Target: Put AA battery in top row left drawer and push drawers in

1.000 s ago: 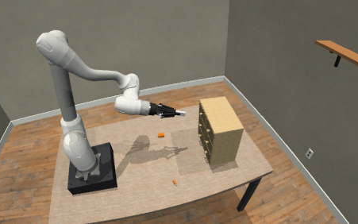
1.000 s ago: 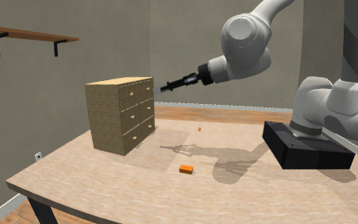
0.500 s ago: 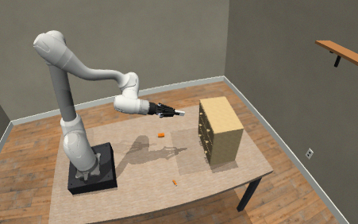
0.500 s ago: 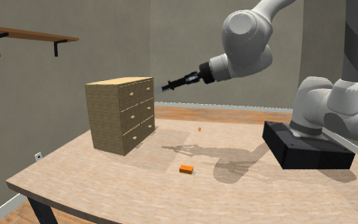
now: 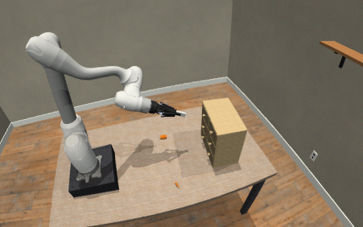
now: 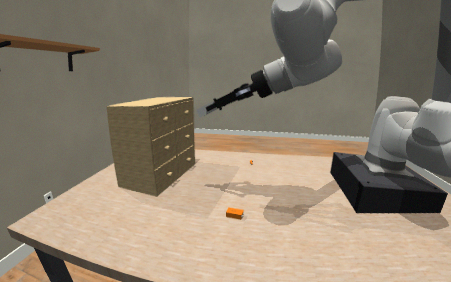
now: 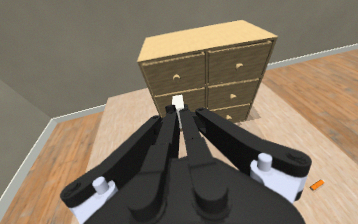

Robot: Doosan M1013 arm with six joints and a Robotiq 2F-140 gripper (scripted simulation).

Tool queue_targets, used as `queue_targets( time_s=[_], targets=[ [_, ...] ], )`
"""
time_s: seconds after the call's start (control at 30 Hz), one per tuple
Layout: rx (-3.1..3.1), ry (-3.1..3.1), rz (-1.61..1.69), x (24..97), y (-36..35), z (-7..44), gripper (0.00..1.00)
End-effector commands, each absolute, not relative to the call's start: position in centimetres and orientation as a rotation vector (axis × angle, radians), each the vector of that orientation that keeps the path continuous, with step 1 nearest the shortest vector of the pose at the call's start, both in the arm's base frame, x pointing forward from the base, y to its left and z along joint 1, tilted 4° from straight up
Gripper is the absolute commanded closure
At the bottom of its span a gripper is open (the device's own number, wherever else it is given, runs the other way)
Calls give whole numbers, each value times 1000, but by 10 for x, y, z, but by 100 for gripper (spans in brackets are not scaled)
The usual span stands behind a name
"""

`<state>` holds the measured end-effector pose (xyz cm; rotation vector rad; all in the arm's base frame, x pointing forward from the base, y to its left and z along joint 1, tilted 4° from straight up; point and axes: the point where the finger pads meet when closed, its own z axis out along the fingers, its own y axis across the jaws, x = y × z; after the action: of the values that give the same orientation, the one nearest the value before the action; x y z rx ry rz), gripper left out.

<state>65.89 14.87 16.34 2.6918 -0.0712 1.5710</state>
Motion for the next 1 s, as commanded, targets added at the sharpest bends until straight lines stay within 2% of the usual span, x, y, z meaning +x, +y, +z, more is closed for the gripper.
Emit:
queue_targets(
  time_s=[0.0,0.97],
  targets=[
    [2726,-75,1500,655,149,167,100],
    [2872,-81,1206,639,149,186,100]
  ],
)
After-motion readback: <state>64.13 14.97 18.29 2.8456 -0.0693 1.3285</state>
